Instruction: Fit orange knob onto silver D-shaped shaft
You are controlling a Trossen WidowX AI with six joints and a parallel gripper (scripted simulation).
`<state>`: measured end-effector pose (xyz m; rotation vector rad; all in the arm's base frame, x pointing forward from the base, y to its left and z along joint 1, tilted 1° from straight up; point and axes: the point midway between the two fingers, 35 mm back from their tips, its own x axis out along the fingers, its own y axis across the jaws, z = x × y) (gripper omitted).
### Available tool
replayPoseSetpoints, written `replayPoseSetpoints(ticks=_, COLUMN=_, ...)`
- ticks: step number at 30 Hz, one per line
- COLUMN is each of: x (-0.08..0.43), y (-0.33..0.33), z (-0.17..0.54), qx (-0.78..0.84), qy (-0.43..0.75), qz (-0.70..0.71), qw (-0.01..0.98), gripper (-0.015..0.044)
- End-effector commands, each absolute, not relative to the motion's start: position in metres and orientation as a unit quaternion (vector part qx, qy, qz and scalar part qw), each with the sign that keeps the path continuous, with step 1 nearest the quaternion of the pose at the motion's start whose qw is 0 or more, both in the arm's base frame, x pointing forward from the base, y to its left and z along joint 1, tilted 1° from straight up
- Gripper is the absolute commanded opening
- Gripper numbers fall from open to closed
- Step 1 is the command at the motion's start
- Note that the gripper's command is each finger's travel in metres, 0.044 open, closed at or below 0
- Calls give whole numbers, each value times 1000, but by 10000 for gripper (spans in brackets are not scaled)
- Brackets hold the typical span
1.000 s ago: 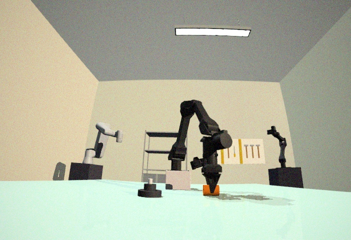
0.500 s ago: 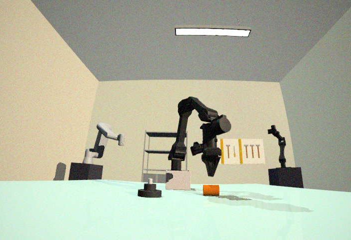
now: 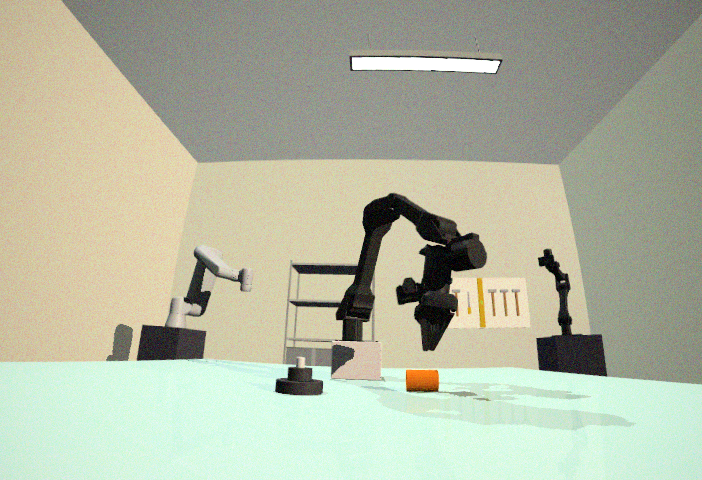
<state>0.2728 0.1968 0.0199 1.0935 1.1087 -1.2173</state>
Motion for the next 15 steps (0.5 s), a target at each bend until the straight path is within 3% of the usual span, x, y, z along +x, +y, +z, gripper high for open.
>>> replayPoseSetpoints(ticks=1, x=271, y=195, z=0, qx=454, qy=466, qz=-522, qw=551, gripper=440)
replayPoseSetpoints(ticks=15, x=271, y=196, z=-15, qx=454, qy=466, qz=-522, qw=551, gripper=440)
